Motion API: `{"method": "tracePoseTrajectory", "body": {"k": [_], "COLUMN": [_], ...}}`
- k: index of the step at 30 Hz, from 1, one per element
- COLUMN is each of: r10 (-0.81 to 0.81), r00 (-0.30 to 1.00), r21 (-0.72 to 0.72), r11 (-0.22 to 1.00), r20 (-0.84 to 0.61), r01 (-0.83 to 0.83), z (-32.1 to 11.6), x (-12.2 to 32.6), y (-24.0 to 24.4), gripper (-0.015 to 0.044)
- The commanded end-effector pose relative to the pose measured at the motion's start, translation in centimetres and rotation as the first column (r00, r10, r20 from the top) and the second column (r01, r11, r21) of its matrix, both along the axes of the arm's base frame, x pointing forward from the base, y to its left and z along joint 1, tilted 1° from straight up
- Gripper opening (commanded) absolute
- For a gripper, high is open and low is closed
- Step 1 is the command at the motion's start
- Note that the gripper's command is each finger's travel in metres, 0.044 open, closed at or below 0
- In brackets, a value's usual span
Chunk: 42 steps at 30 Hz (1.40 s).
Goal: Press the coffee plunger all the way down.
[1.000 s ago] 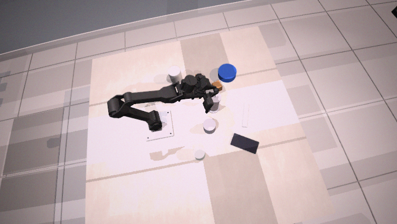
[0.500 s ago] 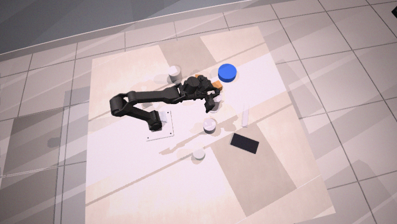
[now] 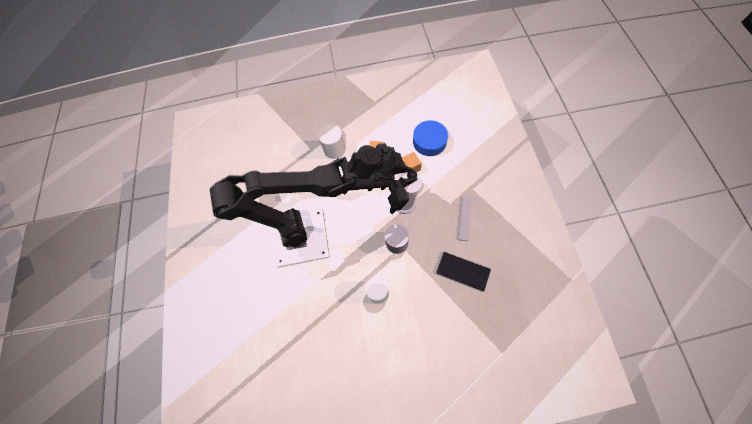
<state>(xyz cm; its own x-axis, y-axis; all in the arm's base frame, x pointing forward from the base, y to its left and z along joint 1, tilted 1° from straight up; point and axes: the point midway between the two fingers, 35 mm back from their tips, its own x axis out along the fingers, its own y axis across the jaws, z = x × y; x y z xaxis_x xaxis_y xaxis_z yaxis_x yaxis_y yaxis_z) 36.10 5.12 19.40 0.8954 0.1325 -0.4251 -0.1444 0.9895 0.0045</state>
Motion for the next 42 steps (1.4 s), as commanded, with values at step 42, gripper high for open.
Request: {"method": "tracePoseTrajectory", "body": {"k": [42], "r10": [0.0], "r00": [1.0], "r21": [-0.004], "r11": [1.0], "r20": [-0.027], "r01": [0.0], "z": [-0.61], "x": [0.49], "y": [0.08], "gripper": [0.012]}}
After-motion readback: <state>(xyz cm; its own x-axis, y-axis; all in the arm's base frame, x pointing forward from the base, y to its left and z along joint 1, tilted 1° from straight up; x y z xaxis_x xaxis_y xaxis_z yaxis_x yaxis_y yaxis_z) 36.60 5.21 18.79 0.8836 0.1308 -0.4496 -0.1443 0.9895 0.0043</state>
